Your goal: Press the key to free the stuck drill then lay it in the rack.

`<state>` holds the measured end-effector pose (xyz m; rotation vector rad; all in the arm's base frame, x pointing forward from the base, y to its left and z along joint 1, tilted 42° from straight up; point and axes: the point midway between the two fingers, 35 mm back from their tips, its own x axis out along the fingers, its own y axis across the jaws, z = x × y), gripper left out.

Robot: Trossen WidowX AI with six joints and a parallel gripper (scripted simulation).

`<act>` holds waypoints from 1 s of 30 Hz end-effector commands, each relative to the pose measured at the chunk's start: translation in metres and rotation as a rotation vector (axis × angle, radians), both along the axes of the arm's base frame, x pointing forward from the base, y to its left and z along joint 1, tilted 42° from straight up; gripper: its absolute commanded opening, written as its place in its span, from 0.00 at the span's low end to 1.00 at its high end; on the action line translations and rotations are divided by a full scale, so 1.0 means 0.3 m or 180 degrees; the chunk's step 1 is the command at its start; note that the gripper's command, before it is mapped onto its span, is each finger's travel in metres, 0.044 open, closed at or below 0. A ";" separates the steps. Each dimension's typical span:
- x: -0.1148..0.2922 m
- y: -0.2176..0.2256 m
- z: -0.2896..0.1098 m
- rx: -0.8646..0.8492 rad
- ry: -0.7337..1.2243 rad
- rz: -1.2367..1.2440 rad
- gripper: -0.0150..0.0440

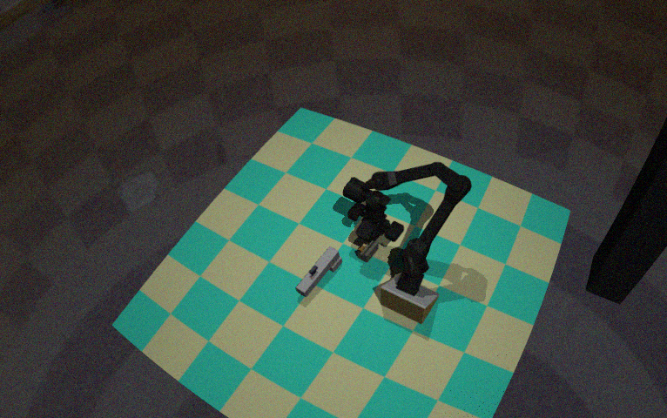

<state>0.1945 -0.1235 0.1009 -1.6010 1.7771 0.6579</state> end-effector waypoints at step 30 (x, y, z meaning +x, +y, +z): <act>-0.004 -0.062 -0.061 -0.0013 0.0003 0.0007 0.43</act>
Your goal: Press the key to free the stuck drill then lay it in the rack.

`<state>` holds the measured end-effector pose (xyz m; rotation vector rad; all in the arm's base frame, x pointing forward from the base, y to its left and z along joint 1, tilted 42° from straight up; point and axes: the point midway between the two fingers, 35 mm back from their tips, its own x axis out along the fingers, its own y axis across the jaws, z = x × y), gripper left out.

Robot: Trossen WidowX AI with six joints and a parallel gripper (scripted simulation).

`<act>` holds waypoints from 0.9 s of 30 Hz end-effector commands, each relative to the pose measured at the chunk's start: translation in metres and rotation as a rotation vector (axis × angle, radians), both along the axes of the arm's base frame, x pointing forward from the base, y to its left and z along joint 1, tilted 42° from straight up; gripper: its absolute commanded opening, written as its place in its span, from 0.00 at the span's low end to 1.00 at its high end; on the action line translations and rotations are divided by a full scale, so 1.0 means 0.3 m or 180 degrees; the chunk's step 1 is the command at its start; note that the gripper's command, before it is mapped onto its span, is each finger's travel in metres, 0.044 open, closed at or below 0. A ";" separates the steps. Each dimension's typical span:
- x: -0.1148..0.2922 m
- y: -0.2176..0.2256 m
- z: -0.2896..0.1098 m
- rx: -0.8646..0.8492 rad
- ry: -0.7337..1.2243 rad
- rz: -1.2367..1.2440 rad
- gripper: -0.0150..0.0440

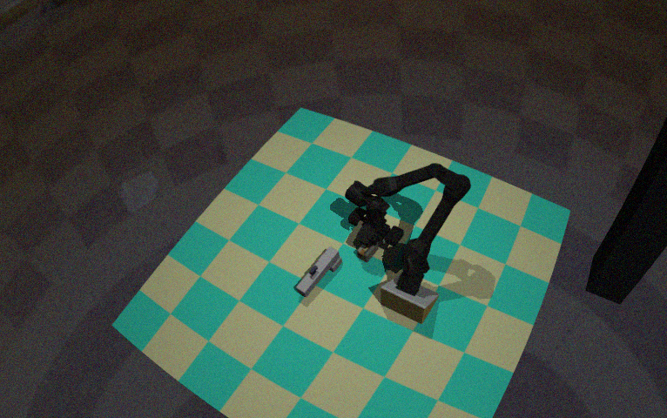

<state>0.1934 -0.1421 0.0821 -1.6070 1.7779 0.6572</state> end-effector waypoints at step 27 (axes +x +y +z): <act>0.009 0.140 0.148 0.0016 0.0007 0.0004 1.00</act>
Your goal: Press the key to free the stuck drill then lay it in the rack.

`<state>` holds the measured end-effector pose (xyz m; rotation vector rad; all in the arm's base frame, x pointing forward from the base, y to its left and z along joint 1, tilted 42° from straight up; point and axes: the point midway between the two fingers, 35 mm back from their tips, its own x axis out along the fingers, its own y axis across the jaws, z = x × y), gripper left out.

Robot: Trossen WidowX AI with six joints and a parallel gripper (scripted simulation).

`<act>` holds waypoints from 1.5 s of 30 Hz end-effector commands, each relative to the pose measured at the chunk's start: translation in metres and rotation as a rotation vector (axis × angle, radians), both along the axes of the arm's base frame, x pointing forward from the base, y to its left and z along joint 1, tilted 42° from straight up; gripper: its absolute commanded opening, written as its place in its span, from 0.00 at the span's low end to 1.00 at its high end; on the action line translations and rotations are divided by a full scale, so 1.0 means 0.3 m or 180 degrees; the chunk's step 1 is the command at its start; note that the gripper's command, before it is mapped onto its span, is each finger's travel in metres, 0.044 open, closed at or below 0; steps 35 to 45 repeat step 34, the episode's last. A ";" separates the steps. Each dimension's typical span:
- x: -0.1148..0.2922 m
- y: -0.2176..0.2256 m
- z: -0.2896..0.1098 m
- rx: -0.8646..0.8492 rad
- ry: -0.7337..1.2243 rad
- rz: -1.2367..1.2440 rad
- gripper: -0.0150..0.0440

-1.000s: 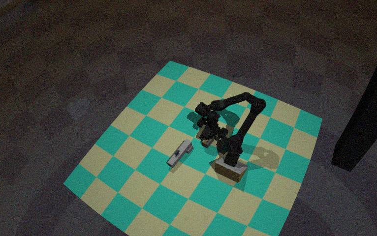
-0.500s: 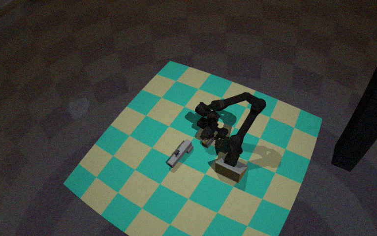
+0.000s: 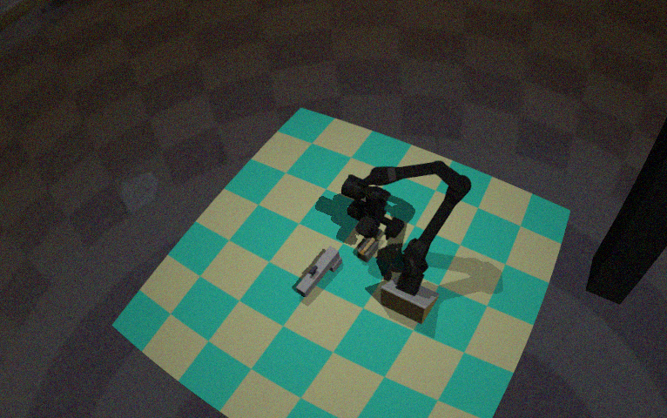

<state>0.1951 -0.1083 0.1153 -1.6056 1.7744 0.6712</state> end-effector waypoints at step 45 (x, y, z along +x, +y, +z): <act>0.426 0.096 1.127 -0.0483 -0.5584 -0.0568 1.00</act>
